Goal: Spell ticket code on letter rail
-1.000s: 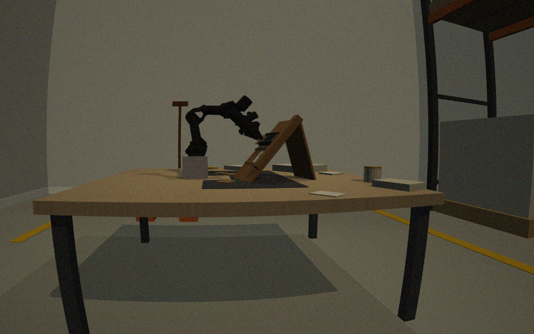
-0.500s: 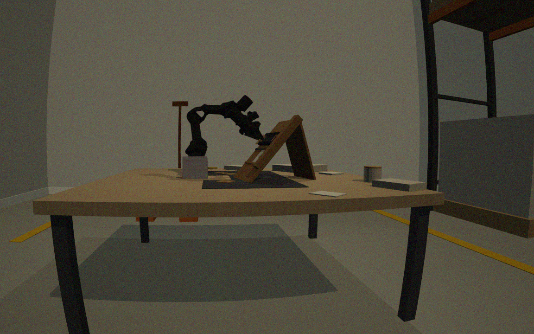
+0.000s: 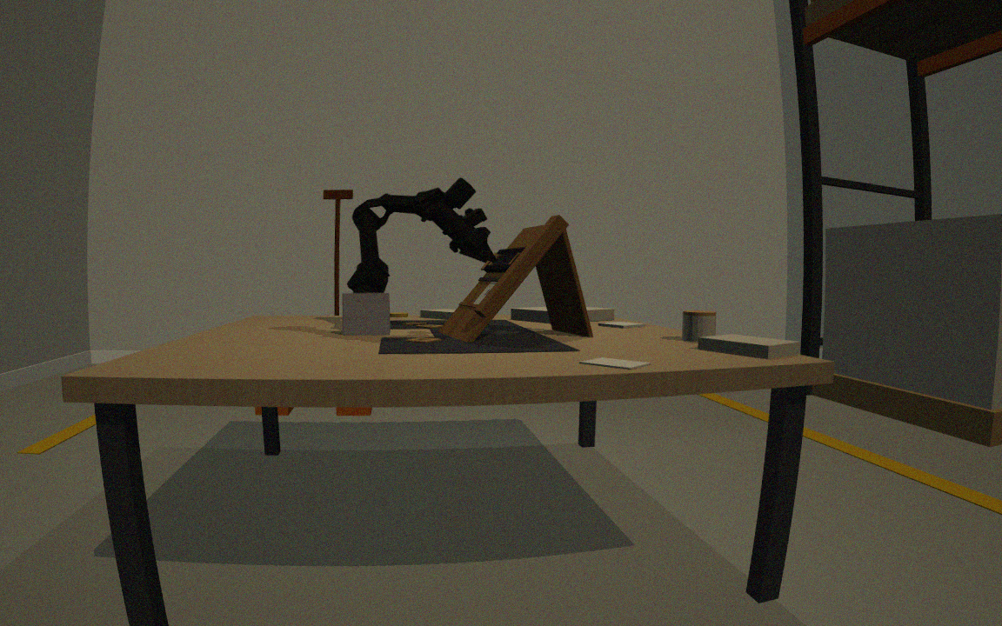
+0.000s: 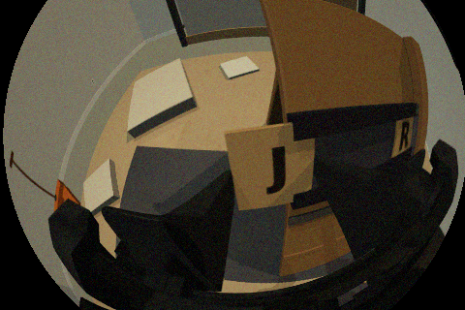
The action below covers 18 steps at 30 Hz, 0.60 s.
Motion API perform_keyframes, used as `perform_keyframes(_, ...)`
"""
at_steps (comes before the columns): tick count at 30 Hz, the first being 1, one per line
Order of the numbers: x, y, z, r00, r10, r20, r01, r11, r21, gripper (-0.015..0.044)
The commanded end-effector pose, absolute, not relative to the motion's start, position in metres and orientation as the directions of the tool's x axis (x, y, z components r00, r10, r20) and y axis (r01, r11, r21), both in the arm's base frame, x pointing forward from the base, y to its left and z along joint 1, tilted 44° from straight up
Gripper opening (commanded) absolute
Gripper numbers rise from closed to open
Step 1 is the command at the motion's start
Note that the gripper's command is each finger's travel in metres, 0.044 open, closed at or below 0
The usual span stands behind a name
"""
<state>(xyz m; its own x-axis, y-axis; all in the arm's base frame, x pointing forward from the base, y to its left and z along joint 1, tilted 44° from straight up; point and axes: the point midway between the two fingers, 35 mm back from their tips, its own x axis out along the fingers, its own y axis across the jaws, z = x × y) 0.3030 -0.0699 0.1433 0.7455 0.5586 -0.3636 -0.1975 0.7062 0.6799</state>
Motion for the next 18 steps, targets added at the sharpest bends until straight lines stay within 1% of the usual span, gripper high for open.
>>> perform_keyframes(1, 0.304, -0.0716, 0.1432, 0.747, 0.56, -0.359, -0.206, 0.708, 0.676, 0.0)
perform_keyframes(18, 0.3057, -0.0778, 0.1376, 0.747, 0.56, -0.359, -0.206, 0.708, 0.675, 0.0)
